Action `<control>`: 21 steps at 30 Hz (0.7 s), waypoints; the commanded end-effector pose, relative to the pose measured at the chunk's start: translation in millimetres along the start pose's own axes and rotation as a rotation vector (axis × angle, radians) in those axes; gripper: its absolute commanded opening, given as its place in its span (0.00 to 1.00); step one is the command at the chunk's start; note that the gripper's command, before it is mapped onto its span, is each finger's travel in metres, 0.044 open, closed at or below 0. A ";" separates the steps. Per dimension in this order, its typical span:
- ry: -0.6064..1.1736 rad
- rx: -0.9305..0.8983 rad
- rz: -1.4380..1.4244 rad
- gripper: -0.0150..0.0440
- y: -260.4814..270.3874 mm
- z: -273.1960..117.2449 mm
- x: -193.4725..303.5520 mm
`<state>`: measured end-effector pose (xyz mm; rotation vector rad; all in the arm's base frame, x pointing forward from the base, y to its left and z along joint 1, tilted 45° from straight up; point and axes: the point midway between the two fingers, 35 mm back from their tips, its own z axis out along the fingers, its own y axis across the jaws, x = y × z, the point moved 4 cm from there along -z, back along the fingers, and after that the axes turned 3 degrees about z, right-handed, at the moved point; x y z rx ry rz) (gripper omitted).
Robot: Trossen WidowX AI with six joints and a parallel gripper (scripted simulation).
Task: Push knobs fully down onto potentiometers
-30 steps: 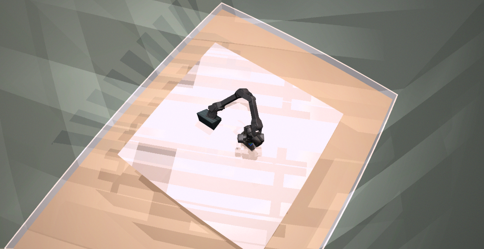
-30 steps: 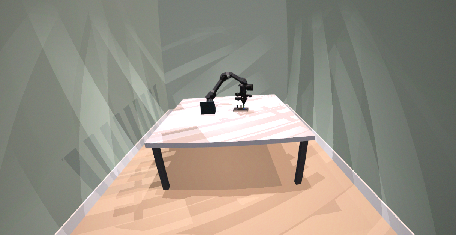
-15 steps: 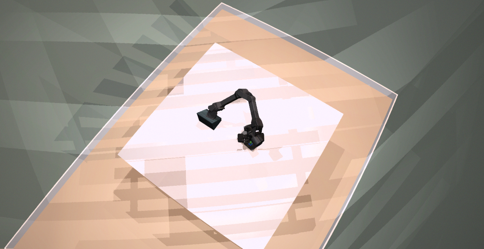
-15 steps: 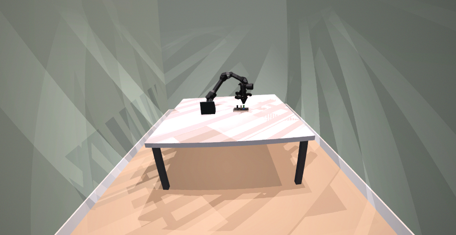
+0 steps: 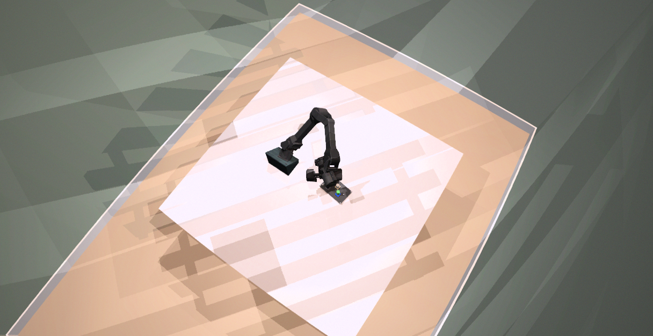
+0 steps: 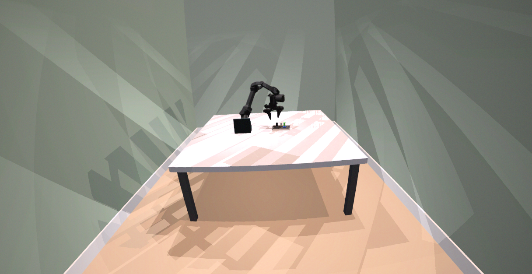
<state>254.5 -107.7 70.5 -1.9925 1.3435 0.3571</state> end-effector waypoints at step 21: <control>-0.018 -0.008 -0.004 1.00 60.7 1.4 -50.6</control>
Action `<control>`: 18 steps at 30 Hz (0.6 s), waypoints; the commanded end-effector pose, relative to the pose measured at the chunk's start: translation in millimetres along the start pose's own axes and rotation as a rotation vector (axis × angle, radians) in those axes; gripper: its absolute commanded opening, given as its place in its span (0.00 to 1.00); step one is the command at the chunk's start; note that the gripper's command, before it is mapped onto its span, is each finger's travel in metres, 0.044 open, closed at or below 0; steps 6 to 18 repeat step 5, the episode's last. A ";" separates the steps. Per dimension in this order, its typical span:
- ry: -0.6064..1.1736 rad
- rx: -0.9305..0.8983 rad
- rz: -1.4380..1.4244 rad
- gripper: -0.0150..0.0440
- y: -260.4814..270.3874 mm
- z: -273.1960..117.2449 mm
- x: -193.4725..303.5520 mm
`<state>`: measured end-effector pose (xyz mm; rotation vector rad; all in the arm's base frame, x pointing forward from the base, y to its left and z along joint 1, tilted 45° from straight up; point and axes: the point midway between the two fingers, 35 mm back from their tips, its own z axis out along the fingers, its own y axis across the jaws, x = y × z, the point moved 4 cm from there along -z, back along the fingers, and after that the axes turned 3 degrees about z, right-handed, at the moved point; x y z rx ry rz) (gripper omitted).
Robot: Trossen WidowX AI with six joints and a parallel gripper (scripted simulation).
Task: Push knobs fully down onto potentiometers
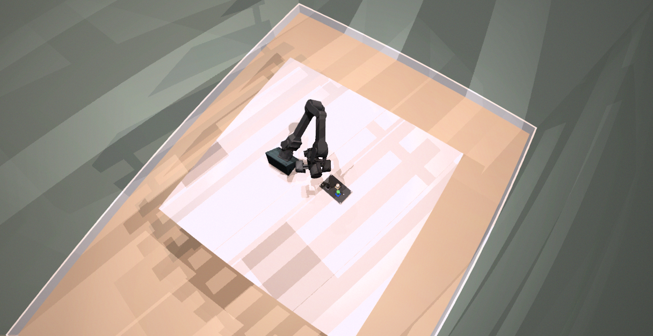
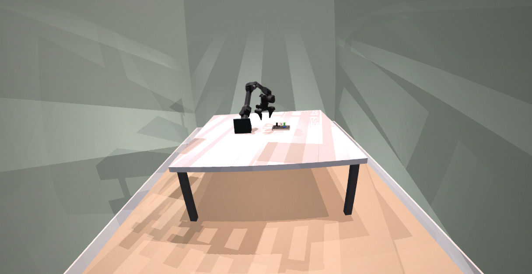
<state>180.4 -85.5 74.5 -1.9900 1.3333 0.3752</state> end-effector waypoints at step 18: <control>-0.002 -0.004 -0.003 1.00 1.0 0.3 -1.2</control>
